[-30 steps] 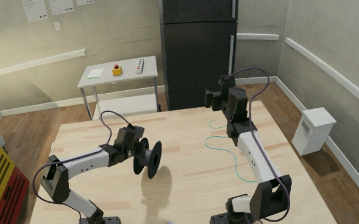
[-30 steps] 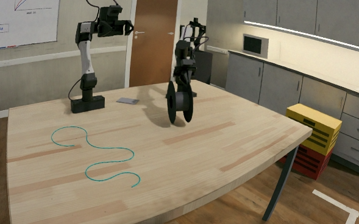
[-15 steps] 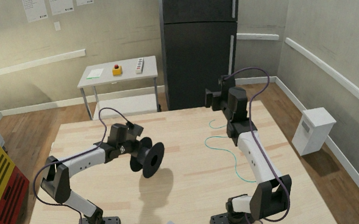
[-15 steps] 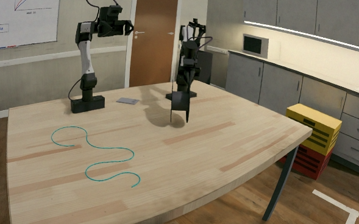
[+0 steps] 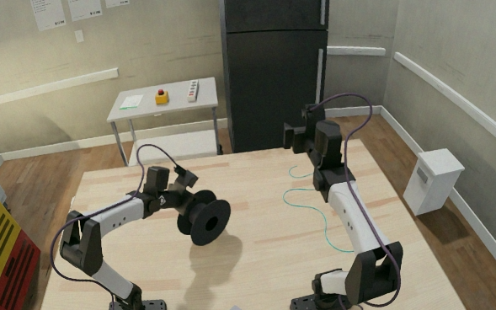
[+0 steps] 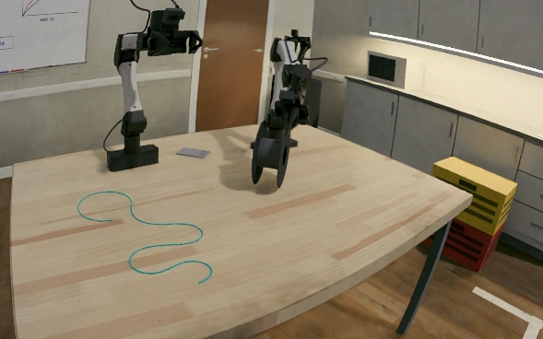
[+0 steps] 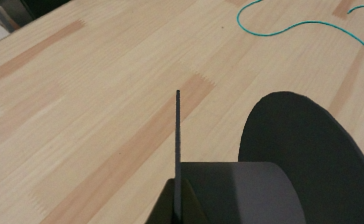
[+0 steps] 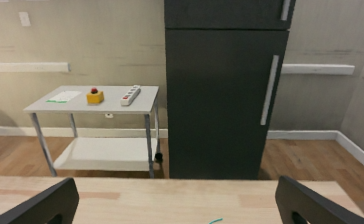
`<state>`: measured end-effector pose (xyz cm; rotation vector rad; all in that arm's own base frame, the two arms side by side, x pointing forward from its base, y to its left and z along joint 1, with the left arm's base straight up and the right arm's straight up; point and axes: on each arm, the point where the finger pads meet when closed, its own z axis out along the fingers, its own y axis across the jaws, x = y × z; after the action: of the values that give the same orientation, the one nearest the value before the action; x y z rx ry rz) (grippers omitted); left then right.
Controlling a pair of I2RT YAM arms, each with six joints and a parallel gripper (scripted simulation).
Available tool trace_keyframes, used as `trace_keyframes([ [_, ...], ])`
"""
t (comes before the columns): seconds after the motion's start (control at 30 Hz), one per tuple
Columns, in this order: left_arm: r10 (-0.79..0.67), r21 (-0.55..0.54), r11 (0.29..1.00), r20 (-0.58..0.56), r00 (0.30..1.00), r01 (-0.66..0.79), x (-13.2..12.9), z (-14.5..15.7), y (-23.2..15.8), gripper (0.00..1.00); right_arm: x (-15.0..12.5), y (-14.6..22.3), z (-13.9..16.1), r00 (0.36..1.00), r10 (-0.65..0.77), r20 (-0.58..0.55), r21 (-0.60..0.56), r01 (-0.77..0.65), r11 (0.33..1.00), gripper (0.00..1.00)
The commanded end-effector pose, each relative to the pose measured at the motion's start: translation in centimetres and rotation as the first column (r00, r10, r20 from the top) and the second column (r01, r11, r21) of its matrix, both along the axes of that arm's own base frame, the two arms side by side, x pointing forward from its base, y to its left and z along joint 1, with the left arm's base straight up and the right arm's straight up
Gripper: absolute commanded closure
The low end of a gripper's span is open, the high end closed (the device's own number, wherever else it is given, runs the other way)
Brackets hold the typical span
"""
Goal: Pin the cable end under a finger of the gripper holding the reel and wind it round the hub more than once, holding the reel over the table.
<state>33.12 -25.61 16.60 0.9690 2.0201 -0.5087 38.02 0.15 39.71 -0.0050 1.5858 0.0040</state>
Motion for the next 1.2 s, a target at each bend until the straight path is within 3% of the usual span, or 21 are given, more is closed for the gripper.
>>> trace_keyframes([
  [0.0,-0.1,-0.077,0.991,0.085,0.991,0.106,0.99,3.61,-1.97,1.0,0.2,-0.31,-0.48,1.0,-0.013,-0.004,0.006,0.013,1.0,0.0],
  [0.43,-0.228,-0.073,0.969,0.08,0.97,0.234,1.2,3.49,-2.19,1.0,0.2,-0.31,-0.48,1.0,-0.013,-0.004,0.006,0.013,1.0,0.0],
  [1.17,-0.258,-0.083,0.961,0.091,0.962,0.265,1.29,3.98,-2.46,1.0,0.2,-0.31,-0.48,1.0,-0.013,-0.004,0.006,0.013,1.0,0.0],
])
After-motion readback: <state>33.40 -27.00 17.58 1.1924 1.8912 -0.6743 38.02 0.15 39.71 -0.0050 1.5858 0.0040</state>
